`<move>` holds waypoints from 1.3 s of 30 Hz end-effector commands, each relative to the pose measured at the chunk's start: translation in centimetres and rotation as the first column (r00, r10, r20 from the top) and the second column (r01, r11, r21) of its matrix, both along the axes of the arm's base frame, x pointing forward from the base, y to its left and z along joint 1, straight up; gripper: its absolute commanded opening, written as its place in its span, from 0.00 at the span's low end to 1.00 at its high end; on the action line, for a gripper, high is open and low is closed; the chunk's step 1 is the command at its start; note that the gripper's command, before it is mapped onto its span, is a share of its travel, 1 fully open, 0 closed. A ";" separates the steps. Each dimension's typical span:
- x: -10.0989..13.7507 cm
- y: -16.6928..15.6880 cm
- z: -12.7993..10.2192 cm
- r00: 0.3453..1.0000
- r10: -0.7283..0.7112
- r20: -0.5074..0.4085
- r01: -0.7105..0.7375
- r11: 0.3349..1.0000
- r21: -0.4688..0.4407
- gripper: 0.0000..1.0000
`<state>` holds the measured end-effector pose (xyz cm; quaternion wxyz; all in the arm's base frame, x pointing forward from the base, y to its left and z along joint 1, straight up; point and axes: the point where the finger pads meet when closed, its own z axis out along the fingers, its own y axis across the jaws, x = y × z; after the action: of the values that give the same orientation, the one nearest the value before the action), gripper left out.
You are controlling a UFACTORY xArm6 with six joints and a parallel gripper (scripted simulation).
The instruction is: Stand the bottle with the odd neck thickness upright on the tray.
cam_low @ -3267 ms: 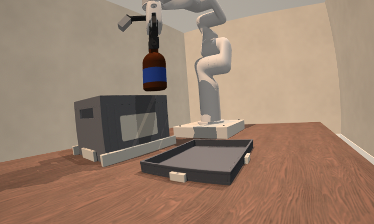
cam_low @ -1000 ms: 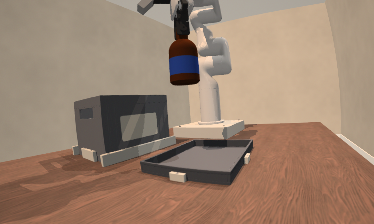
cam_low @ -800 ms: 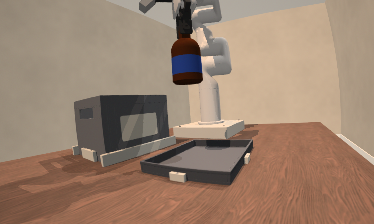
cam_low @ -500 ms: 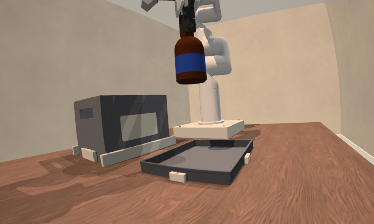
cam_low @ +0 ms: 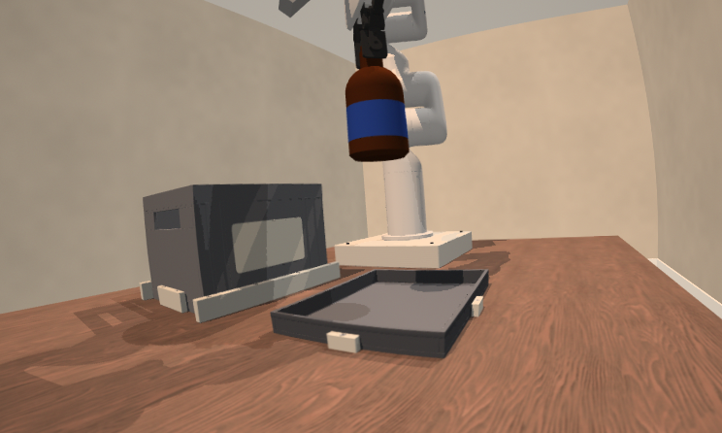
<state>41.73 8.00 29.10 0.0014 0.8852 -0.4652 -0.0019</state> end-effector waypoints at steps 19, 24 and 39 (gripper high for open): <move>0.5 1.0 0.2 1.000 0.000 0.005 0.000 1.000 0.001 0.00; 0.6 1.1 0.2 1.000 0.000 0.005 0.000 1.000 0.001 0.00; 0.6 1.3 0.2 1.000 0.000 0.005 0.000 1.000 0.001 0.00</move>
<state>42.27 9.23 29.10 0.0016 0.8852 -0.4652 -0.0018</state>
